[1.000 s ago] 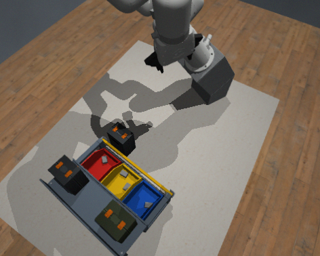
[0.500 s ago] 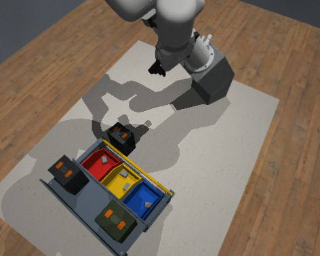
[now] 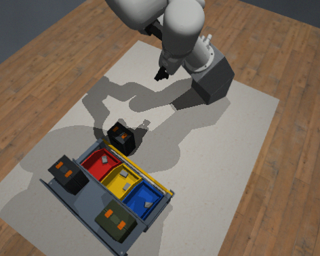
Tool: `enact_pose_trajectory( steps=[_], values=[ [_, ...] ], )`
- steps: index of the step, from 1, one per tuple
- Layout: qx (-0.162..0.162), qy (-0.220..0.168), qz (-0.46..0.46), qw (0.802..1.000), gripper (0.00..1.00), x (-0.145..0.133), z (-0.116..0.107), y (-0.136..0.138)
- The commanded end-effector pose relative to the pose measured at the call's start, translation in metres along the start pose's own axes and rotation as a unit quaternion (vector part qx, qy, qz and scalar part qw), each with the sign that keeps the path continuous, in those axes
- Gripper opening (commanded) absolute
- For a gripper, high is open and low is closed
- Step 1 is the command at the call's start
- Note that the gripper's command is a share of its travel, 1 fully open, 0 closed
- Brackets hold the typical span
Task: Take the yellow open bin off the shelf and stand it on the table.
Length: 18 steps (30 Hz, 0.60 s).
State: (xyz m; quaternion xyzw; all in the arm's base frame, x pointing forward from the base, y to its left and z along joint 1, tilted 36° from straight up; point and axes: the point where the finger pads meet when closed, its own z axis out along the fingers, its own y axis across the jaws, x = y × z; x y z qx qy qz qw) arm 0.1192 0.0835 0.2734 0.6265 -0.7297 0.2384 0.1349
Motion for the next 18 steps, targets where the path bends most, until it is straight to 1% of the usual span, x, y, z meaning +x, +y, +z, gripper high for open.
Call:
enact_pose_trajectory(
  steps=[1,7,12,18],
  values=[
    [-0.001,0.000,-0.006,1.000,1.00,0.0001,-0.0011,-0.0004],
    [-0.001,0.000,-0.006,1.000,1.00,0.0001,-0.0011,-0.0004],
    [-0.003,0.011,-0.034,0.999,1.00,0.0000,-0.0008,-0.0012],
    [-0.003,0.011,-0.034,0.999,1.00,0.0000,-0.0008,-0.0012]
  ],
)
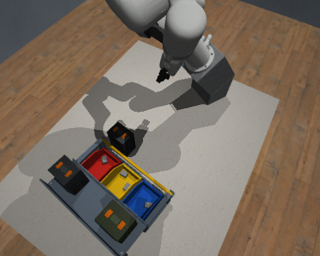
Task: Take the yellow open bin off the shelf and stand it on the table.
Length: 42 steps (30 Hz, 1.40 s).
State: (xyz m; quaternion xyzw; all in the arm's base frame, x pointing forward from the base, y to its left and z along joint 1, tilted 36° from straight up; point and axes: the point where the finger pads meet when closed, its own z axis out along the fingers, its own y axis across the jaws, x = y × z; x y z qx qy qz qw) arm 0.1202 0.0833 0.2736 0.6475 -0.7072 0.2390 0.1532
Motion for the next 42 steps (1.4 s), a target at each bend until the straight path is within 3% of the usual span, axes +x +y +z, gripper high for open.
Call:
enact_pose_trajectory(
  steps=[1,6,11,23,28,40,42],
  values=[
    [0.000,-0.001,0.000,1.000,1.00,-0.0001,-0.0008,-0.0002],
    [0.000,-0.001,0.000,1.000,1.00,-0.0001,-0.0008,-0.0002],
    [0.010,-0.049,0.120,0.992,1.00,0.0000,-0.0003,-0.0015],
    [0.010,-0.049,0.120,0.992,1.00,0.0000,-0.0003,-0.0015],
    [0.020,-0.095,0.238,0.966,1.00,0.0001,-0.0005,-0.0013],
    [0.020,-0.095,0.238,0.966,1.00,0.0001,-0.0005,-0.0013],
    [0.024,-0.113,0.284,0.952,1.00,0.0001,-0.0005,-0.0012]
  ],
)
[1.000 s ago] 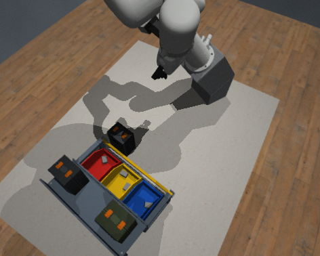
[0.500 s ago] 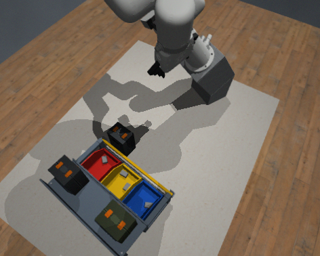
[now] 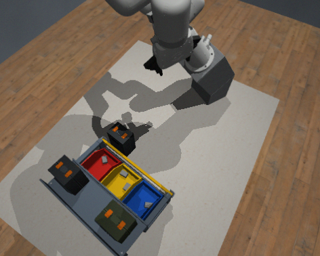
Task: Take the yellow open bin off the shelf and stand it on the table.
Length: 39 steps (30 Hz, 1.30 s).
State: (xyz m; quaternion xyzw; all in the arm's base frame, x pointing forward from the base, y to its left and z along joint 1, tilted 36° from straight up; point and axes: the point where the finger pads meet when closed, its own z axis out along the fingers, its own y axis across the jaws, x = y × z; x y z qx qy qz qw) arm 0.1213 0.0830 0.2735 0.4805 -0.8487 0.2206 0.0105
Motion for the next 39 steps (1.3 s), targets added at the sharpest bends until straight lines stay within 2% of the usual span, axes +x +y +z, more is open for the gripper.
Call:
enact_pose_trajectory(
  steps=[1,3,15,20,32,37,39],
  values=[
    [0.005,-0.029,0.069,0.997,1.00,-0.0001,-0.0009,-0.0001],
    [0.009,-0.047,0.117,0.992,1.00,-0.0001,-0.0009,-0.0001],
    [0.009,-0.047,0.117,0.992,1.00,-0.0001,-0.0009,-0.0001],
    [0.019,-0.094,0.235,0.967,1.00,0.0000,-0.0010,0.0000],
    [0.019,-0.094,0.235,0.967,1.00,0.0000,-0.0010,0.0000],
    [0.028,-0.139,0.349,0.926,1.00,0.0000,-0.0009,0.0001],
    [0.028,-0.139,0.349,0.926,1.00,0.0000,-0.0009,0.0001]
  ],
)
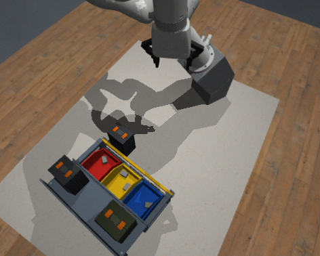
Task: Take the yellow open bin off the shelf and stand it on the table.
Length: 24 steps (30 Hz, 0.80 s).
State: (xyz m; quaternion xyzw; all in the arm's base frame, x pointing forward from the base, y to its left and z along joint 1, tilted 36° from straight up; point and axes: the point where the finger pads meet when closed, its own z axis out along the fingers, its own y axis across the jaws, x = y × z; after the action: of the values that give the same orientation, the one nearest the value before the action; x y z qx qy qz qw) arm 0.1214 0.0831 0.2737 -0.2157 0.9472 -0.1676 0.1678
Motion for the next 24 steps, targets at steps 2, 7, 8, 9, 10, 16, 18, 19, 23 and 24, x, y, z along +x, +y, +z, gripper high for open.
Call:
enact_pose_trajectory(
  steps=[2,7,8,9,10,16,18,19,23,24],
  values=[
    [0.010,-0.023,0.040,0.999,1.00,0.0000,-0.0007,0.0001],
    [0.010,-0.023,0.040,0.999,1.00,0.0000,-0.0007,0.0001],
    [0.010,-0.023,0.040,0.999,1.00,0.0000,-0.0007,0.0001],
    [0.010,-0.023,0.040,0.999,1.00,0.0000,-0.0007,0.0001],
    [0.010,-0.023,0.040,0.999,1.00,0.0000,-0.0007,0.0001],
    [0.019,-0.071,0.159,0.985,1.00,0.0001,-0.0007,0.0001],
    [0.019,-0.071,0.159,0.985,1.00,0.0001,-0.0007,0.0001],
    [0.019,-0.071,0.159,0.985,1.00,0.0001,-0.0007,0.0001],
    [0.019,-0.071,0.159,0.985,1.00,0.0001,-0.0007,0.0001],
    [0.019,-0.071,0.159,0.985,1.00,0.0001,-0.0007,0.0001]
  ],
)
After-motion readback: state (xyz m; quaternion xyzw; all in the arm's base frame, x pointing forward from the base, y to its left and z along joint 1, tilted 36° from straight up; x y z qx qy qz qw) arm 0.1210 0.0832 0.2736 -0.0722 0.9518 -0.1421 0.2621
